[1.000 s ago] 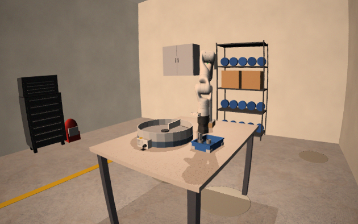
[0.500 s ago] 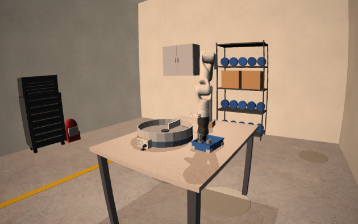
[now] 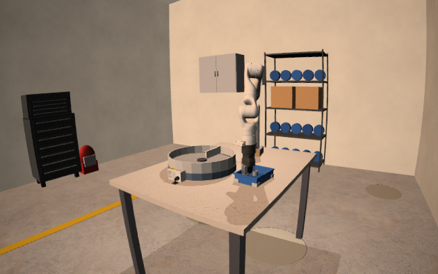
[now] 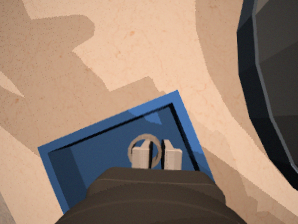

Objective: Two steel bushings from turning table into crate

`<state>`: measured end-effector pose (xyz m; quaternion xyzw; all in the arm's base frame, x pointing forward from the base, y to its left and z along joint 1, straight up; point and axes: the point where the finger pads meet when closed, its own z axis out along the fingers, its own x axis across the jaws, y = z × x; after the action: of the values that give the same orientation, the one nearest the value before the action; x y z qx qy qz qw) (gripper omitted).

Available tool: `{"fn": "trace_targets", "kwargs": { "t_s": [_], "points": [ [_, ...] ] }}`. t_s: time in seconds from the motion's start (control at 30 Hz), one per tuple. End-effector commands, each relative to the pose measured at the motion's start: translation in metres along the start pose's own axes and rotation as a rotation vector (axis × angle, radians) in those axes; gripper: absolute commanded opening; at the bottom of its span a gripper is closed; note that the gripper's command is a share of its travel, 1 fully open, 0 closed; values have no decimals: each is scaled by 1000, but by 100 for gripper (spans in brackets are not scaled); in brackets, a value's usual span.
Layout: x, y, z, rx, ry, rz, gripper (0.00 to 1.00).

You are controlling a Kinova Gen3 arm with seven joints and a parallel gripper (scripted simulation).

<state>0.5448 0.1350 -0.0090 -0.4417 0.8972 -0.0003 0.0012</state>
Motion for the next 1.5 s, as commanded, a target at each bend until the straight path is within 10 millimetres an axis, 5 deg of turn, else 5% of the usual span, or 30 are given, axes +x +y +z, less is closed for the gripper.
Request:
{"fn": "trace_targets", "kwargs": {
  "t_s": [0.0,1.13,1.17,1.47],
  "points": [
    [-1,0,-1,1,-2,0,0],
    [-1,0,11,1,-1,0,0],
    [-1,-1,11,1,-1,0,42],
    [-1,-1,11,1,-1,0,42]
  ]
}}
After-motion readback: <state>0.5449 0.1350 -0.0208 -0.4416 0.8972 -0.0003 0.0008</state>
